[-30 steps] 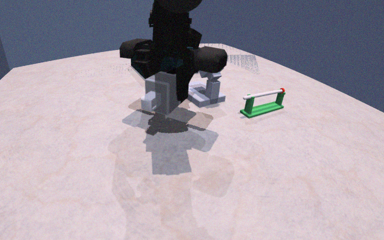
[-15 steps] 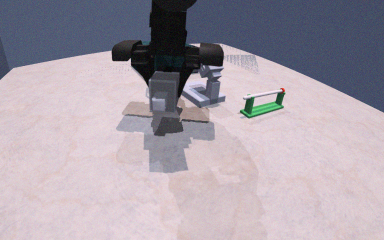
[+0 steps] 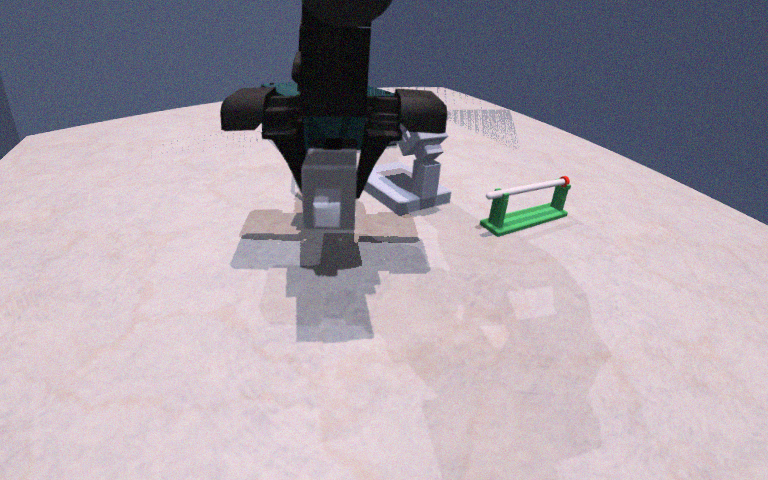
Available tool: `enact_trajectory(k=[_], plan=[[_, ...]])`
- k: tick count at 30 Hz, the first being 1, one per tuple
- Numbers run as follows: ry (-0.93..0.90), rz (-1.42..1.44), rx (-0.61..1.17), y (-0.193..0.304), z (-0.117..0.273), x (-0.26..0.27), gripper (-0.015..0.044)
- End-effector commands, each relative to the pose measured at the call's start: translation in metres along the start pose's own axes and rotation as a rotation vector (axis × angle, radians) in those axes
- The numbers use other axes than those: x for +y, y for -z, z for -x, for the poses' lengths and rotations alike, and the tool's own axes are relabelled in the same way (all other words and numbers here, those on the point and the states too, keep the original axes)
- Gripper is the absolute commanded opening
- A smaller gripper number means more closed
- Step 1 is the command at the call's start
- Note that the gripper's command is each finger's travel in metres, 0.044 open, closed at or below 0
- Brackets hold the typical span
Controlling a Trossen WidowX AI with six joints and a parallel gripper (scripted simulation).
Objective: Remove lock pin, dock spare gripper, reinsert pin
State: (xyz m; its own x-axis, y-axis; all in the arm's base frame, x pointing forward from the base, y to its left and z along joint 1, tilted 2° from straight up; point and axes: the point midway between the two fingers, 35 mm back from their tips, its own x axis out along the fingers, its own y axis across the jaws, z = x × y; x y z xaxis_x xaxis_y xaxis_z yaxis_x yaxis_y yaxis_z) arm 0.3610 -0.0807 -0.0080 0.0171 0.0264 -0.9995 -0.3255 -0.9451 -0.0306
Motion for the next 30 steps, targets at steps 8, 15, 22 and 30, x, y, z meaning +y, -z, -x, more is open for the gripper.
enact_trajectory(k=[8, 15, 22, 30], plan=[[-0.006, 0.040, -0.007, -0.003, -0.023, 0.002, 0.0000], [-0.006, 0.040, -0.007, -0.002, -0.033, 0.002, 0.0000], [-0.001, 0.034, -0.009, -0.003, -0.035, 0.001, 0.0026], [-0.001, 0.034, -0.009, -0.003, -0.035, 0.001, 0.0236]])
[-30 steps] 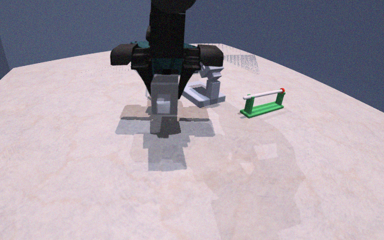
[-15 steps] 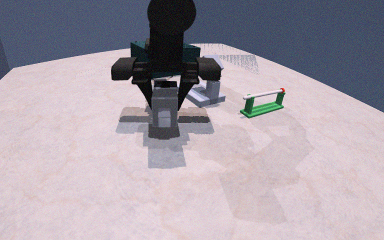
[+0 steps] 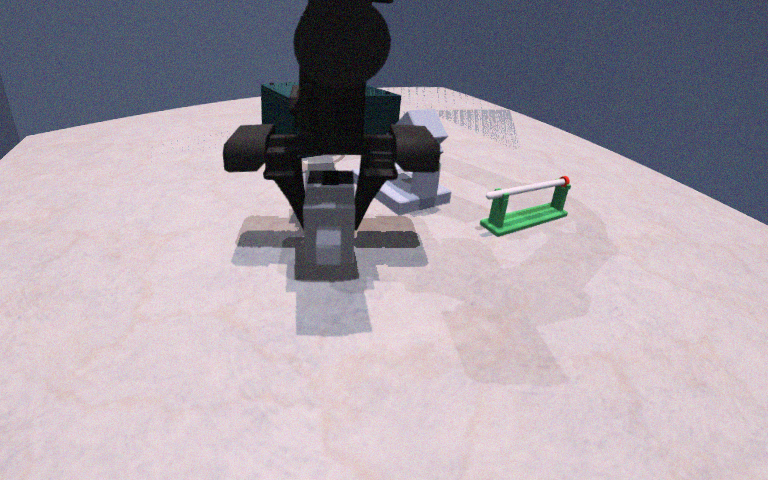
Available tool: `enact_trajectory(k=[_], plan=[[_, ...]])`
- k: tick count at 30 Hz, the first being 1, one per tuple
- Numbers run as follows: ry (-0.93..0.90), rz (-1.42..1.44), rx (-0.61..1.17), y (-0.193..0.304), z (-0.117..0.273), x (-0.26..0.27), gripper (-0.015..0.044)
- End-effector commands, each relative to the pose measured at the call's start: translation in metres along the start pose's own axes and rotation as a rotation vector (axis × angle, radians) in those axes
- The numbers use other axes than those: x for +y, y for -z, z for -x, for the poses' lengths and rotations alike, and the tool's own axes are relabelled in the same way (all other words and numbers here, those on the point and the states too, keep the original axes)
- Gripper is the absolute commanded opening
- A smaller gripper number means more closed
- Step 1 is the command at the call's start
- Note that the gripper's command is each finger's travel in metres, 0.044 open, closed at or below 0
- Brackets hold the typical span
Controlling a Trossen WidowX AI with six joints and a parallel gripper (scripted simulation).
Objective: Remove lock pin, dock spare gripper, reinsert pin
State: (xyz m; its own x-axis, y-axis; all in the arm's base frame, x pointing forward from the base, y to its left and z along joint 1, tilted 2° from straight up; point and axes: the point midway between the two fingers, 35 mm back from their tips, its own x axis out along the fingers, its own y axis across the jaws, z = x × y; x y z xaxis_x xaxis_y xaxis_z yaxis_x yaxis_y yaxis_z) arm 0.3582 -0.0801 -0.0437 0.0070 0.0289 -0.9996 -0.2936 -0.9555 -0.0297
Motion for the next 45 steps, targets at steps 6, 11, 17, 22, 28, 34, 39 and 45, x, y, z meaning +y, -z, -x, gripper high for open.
enact_trajectory(k=[6, 11, 17, 22, 28, 34, 39, 45], plan=[[0.000, 0.000, 0.001, 0.000, 0.001, 0.000, 0.0394], [0.000, 0.000, 0.001, 0.000, 0.004, 0.000, 0.0440], [0.000, 0.000, -0.009, -0.002, 0.017, 0.000, 0.0440], [-0.001, -0.001, -0.016, -0.003, 0.027, 0.000, 0.0440], [-0.001, -0.001, -0.023, -0.005, 0.037, 0.000, 0.0440], [-0.002, -0.002, -0.031, -0.006, 0.047, 0.000, 0.0440], [-0.002, -0.003, -0.039, -0.007, 0.045, 0.000, 0.0440], [-0.002, -0.003, -0.039, -0.007, 0.045, 0.000, 0.0440]])
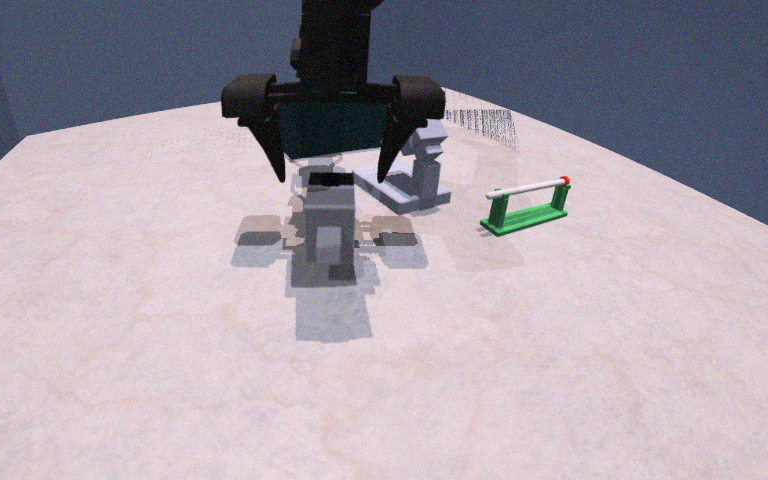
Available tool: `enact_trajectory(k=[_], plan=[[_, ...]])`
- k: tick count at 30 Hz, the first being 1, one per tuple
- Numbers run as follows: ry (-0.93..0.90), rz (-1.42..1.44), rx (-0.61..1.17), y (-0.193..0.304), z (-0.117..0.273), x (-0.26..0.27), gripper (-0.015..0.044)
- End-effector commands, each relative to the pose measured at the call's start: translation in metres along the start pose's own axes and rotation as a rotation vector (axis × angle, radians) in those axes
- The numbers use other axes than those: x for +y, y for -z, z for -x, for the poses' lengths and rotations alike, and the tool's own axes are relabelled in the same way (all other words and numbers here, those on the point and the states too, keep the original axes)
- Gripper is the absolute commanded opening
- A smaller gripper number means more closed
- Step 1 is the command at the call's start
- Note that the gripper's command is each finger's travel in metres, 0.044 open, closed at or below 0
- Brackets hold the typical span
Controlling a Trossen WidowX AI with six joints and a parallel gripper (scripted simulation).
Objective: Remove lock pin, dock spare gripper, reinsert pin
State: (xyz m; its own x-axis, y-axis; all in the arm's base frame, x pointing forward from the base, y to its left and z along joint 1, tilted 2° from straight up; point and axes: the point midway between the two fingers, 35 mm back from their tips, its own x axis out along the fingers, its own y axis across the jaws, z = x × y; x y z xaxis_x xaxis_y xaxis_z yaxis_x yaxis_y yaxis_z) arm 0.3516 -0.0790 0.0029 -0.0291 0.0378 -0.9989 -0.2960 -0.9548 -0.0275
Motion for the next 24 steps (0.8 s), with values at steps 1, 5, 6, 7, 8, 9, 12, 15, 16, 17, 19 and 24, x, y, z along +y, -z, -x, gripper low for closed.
enact_trajectory(k=[1, 5, 6, 7, 8, 9, 12, 15, 16, 17, 19, 24], plan=[[0.000, 0.000, -0.002, 0.000, -0.001, 0.000, 0.0440], [0.000, 0.000, -0.002, 0.000, -0.001, 0.000, 0.0440], [0.000, 0.000, -0.002, 0.000, -0.001, 0.000, 0.0440], [0.000, 0.000, -0.002, 0.000, -0.001, 0.000, 0.0440], [0.000, 0.000, -0.002, 0.000, -0.001, 0.000, 0.0440], [0.000, 0.000, -0.002, 0.000, -0.001, 0.000, 0.0440], [0.000, 0.000, -0.001, 0.000, 0.008, 0.000, 0.0440], [0.000, 0.000, -0.001, 0.000, 0.031, 0.000, 0.0440], [0.000, 0.000, -0.001, 0.000, 0.040, 0.000, 0.0440], [0.000, 0.000, 0.000, -0.001, 0.048, 0.000, 0.0440], [0.000, 0.000, 0.000, -0.002, 0.059, 0.000, 0.0440], [0.000, -0.019, 0.010, 0.000, 0.053, -0.001, 0.0440]])
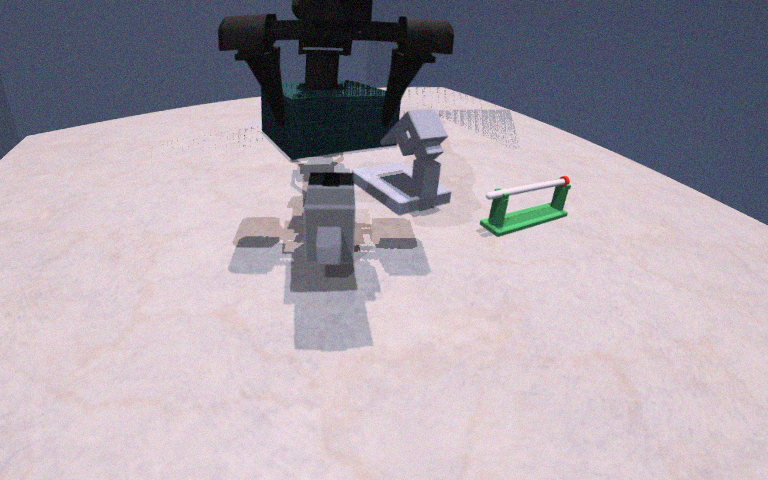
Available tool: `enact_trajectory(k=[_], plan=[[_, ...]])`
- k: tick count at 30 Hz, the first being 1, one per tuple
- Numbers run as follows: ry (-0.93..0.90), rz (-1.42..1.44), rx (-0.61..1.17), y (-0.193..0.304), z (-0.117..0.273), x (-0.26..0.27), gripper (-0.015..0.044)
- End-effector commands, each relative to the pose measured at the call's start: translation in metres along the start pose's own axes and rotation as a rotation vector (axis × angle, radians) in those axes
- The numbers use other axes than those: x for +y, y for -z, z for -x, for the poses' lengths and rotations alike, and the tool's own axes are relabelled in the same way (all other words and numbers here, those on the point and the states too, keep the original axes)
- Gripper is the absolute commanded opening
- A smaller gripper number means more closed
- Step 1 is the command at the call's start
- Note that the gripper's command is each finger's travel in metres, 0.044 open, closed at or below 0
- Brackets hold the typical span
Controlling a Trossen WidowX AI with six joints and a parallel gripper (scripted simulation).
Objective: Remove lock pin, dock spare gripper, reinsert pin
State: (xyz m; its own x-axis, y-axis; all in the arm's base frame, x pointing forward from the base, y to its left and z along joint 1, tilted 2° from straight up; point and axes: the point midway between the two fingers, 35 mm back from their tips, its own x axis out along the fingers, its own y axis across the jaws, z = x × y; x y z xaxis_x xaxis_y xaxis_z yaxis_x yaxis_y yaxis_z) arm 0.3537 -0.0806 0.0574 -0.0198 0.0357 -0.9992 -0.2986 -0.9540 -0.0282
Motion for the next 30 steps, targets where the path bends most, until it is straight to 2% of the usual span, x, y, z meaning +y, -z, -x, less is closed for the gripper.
enact_trajectory(k=[1, 9, 16, 30], plan=[[-0.001, -0.063, 0.009, 0.000, -0.001, 0.000, 0.0440], [0.051, -0.819, 0.140, 0.003, 0.004, 0.000, 0.0440], [0.189, -1.491, 0.224, 0.005, 0.009, 0.000, 0.0440], [0.442, -2.165, 0.248, 0.005, 0.017, 0.000, 0.0440]])
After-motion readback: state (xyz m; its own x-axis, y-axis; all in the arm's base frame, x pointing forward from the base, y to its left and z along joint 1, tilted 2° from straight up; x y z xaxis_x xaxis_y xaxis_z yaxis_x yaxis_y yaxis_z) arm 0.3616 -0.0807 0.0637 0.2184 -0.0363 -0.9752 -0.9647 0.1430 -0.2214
